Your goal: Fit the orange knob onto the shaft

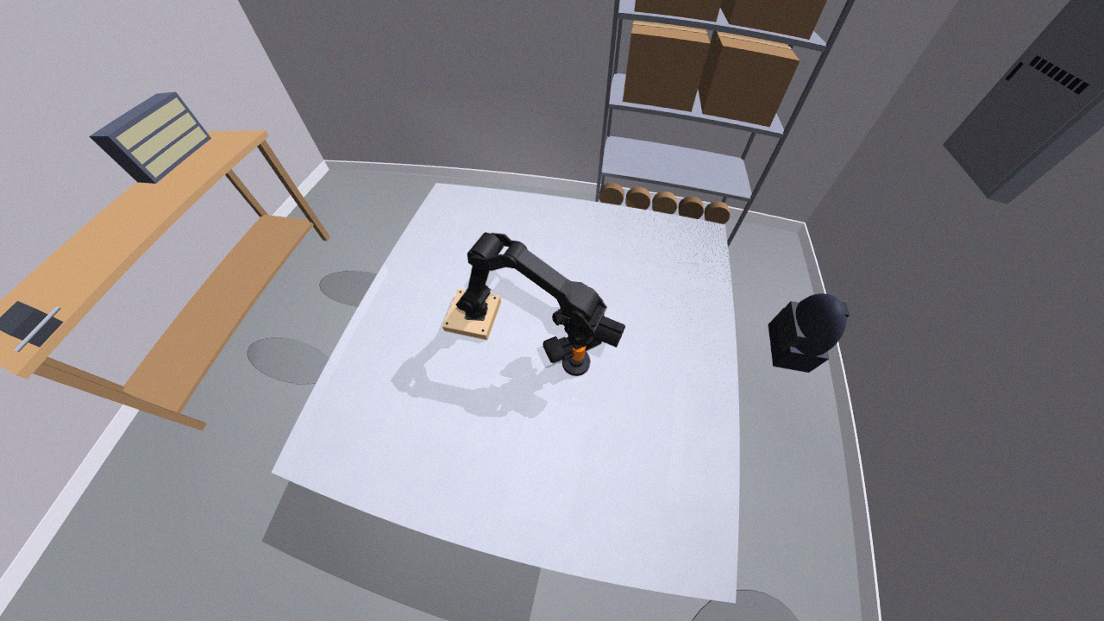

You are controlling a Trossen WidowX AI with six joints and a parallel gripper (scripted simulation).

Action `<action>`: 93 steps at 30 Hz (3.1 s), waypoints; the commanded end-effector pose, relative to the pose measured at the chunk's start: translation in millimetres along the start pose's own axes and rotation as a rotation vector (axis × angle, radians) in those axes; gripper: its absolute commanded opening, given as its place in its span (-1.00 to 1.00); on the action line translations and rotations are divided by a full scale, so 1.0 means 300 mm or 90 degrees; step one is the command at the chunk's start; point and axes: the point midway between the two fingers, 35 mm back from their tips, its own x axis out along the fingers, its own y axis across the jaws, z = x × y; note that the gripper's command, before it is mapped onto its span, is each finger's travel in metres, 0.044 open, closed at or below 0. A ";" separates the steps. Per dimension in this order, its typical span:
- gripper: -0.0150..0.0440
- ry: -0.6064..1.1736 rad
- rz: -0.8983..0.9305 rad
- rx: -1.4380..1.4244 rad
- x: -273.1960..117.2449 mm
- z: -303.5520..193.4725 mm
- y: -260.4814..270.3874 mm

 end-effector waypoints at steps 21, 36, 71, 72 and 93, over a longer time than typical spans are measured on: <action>-0.49 0.002 0.002 -0.008 -0.005 0.002 0.006; -0.49 0.002 0.003 -0.142 -0.002 -0.003 0.001; -0.49 0.002 0.003 -0.275 0.002 0.000 0.004; -0.49 0.002 0.003 -0.275 0.007 -0.001 0.003; -0.49 0.002 0.003 -0.275 -0.006 -0.002 0.003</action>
